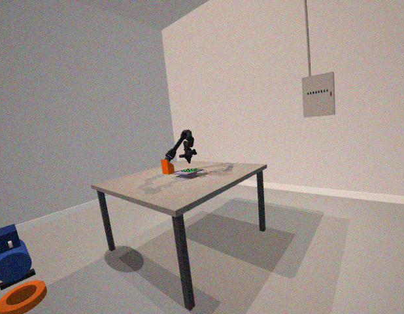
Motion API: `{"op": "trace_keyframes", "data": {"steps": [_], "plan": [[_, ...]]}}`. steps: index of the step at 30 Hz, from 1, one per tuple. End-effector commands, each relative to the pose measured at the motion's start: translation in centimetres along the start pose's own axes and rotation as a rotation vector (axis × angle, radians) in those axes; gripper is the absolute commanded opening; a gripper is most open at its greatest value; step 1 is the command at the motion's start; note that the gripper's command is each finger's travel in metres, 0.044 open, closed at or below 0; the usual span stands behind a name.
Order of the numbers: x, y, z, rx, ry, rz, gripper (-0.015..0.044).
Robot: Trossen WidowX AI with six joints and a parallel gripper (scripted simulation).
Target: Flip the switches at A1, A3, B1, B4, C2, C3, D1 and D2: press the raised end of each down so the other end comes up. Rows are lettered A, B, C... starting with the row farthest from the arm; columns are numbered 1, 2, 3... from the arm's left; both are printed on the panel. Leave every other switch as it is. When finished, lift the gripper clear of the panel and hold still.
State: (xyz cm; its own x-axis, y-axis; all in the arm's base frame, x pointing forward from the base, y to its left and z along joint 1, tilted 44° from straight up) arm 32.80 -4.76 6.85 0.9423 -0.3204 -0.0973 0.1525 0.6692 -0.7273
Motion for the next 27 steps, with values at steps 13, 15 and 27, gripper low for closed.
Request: {"op": "trace_keyframes", "data": {"steps": [13, 15, 27], "plan": [[0.2, 3.4, -3.9, 0.004, 0.013, -0.02, 0.0], [0.2, 3.4, -3.9, 0.004, 0.013, -0.02, 0.0], [0.1, 5.1, -3.9, 0.005, 0.013, -0.02, 0.0]]}}
Point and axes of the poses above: the point midway between the two fingers, 35 mm back from their tips, its own y axis out along the fingers, its own z axis across the jaws, x = y × z, the point moved 3 cm from there along -y, back along the fingers, and after that the axes turned 12 degrees about y, right-handed, at the moved point
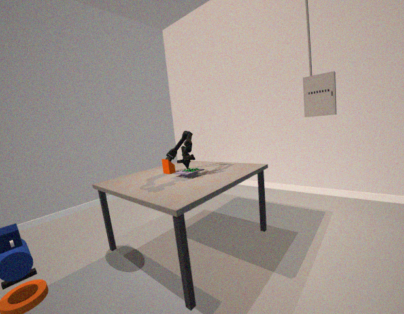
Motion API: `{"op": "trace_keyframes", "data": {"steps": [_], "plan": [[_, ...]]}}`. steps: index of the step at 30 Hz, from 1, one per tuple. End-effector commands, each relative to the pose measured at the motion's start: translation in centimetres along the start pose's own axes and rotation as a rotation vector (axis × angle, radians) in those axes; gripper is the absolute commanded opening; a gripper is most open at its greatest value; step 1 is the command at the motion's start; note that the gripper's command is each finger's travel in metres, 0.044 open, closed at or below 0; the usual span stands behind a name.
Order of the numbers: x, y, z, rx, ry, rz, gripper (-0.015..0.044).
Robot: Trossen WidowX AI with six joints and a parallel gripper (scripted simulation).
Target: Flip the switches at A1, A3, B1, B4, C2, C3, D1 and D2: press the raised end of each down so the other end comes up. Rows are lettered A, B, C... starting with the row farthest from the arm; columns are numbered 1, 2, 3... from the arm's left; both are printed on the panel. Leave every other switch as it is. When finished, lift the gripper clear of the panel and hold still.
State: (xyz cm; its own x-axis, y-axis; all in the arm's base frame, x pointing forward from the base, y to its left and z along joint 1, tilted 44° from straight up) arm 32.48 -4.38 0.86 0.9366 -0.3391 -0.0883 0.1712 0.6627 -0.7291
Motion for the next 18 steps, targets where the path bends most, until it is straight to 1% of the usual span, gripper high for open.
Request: {"op": "trace_keyframes", "data": {"steps": [1, 5, 18], "plan": [[-0.04, 0.67, 0.01, 0.005, 0.005, 0.0, 0.0], [-0.06, 1.22, 0.02, 0.006, 0.005, 0.0, 0.0], [-0.06, 1.25, 0.02, 0.006, 0.005, 0.0, 0.0]]}}
Point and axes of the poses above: the point midway between the two fingers, 35 mm back from their tips, its own y axis out along the fingers, its own z axis across the jaws, x = y × z, the point moved 3 cm from there along -y, back along the fingers, and after that the axes turned 12 degrees about y, right-handed, at the moved point
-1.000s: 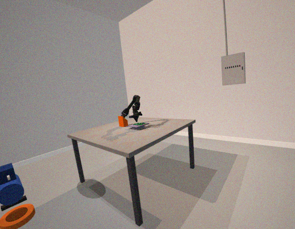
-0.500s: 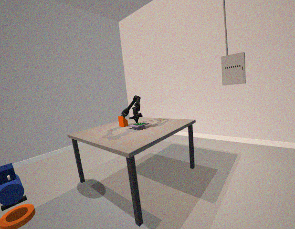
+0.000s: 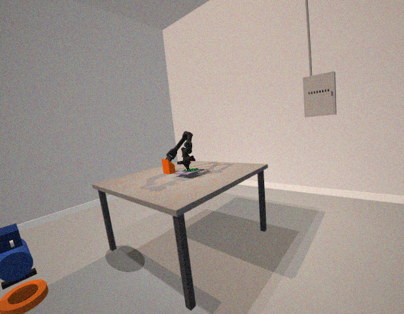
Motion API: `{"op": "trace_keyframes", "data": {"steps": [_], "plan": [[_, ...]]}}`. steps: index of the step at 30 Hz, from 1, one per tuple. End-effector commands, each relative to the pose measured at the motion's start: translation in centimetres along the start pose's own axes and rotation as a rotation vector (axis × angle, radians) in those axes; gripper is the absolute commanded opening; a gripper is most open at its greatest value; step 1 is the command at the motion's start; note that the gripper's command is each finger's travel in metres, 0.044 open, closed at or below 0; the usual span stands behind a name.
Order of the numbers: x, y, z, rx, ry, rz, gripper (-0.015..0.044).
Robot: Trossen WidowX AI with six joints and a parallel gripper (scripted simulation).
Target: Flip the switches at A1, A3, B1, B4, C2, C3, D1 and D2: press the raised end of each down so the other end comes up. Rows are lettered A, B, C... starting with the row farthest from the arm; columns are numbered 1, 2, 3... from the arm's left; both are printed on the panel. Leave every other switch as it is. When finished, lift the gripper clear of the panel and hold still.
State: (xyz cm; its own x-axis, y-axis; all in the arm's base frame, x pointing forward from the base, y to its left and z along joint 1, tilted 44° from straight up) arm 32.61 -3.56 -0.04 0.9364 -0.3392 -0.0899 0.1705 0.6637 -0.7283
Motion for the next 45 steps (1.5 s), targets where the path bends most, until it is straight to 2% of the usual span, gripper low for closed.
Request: {"op": "trace_keyframes", "data": {"steps": [1, 45], "plan": [[0.02, 0.03, 0.04, 0.005, 0.004, -0.001, 0.0], [0.0, 0.5, 0.04, 0.005, 0.004, -0.001, 0.0]]}}
Point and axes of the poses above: the point midway between the two fingers, 35 mm back from their tips, its own y axis out along the fingers, its own z axis across the jaws, x = y × z, the point moved 3 cm from there along -y, back along the fingers, and after that the axes turned 12 degrees about y, right-handed, at the moved point
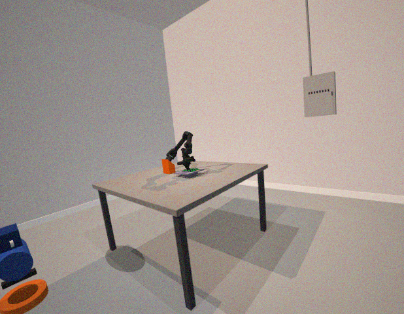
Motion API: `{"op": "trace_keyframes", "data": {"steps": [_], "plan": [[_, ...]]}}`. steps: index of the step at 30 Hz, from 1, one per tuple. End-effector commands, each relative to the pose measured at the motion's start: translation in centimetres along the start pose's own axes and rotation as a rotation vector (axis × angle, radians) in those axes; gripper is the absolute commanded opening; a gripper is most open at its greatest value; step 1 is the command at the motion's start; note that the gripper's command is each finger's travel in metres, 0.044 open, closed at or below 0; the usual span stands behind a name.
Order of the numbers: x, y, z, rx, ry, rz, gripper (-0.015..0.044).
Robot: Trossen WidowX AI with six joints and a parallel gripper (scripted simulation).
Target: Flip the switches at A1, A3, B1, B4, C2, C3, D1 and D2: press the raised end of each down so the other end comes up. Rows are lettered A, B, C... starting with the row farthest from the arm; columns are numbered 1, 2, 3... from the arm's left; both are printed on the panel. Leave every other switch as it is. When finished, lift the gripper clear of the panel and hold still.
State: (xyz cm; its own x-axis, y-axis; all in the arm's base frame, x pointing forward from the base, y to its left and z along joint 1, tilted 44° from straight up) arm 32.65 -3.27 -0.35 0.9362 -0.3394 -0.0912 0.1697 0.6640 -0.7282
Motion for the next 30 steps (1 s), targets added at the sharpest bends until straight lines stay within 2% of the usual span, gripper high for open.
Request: {"op": "trace_keyframes", "data": {"steps": [1, 10, 14, 16, 22, 30], "plan": [[0.0, 0.1, 0.0, 0.005, 0.003, -0.002, 0.0], [0.1, -0.1, 0.0, 0.0, -0.001, 0.0, 0.0], [0.4, -5.2, 0.0, -0.005, 0.003, 0.019, 0.0], [0.4, -6.3, 0.0, -0.004, 0.003, 0.023, 0.0], [0.3, -6.3, 0.2, -0.004, 0.003, 0.023, 0.0], [-4.6, -6.4, 4.4, -0.001, 0.006, 0.026, 0.0]]}}
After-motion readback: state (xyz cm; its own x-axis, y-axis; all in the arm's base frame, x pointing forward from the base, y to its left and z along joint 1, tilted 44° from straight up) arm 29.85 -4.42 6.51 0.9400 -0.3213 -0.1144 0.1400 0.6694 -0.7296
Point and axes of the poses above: the point midway between the two fingers, 35 mm back from their tips, its own y axis out along the fingers, its own z axis across the jaws, x = y × z, the point moved 3 cm from there along -y, back along the fingers, and after that the axes turned 12 degrees about y, right-handed, at the moved point
